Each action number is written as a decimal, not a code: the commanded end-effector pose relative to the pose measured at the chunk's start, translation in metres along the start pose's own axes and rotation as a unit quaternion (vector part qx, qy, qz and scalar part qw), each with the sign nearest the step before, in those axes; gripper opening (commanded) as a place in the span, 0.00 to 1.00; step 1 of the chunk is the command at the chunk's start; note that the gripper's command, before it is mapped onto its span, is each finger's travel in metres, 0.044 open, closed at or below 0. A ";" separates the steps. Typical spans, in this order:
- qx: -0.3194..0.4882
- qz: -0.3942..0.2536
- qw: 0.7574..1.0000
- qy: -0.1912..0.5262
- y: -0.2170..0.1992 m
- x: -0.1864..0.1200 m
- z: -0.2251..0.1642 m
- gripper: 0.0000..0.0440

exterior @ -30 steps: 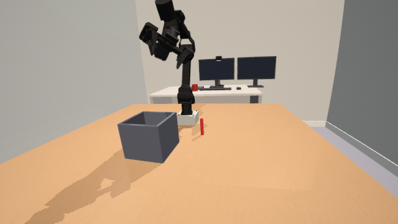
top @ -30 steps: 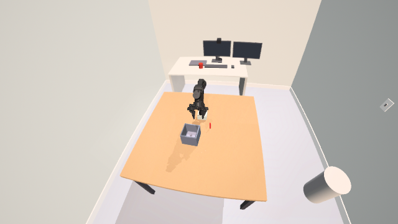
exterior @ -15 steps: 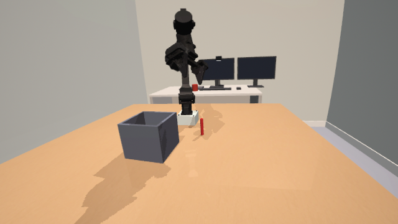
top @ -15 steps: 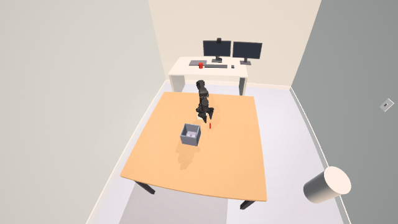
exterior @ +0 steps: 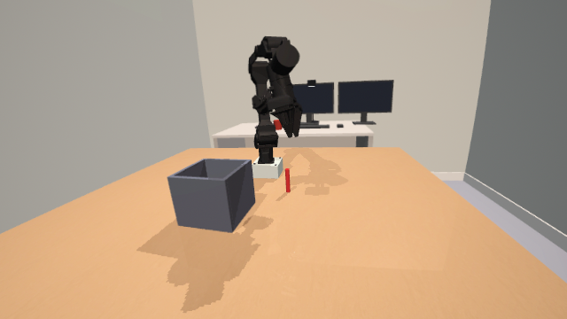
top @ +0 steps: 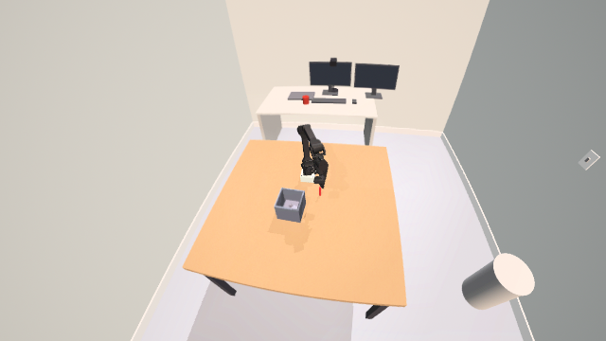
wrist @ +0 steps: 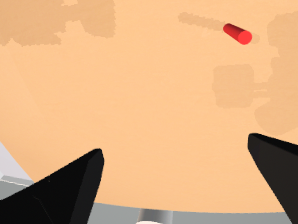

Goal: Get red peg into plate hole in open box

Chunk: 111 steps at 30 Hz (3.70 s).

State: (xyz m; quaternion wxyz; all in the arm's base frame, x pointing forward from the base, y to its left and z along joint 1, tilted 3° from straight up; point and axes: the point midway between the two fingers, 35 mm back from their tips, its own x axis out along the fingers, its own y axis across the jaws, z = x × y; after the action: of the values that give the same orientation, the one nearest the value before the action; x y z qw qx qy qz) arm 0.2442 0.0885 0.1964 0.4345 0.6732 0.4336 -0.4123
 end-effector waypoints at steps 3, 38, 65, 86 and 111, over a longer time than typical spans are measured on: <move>-0.043 -0.052 0.997 -0.021 -0.023 0.017 0.002 1.00; -0.137 -0.180 0.969 -0.097 -0.089 0.114 0.062 0.97; -0.170 -0.147 0.972 -0.066 -0.075 0.140 0.056 0.00; -0.191 -0.040 0.980 -0.036 -0.026 0.067 0.041 0.00; -0.202 0.002 0.973 -0.113 0.020 -0.006 0.097 0.00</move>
State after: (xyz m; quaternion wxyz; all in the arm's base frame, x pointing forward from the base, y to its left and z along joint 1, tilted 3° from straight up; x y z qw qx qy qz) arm 0.2433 0.0001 0.1768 0.6057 0.5262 0.4586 -0.3821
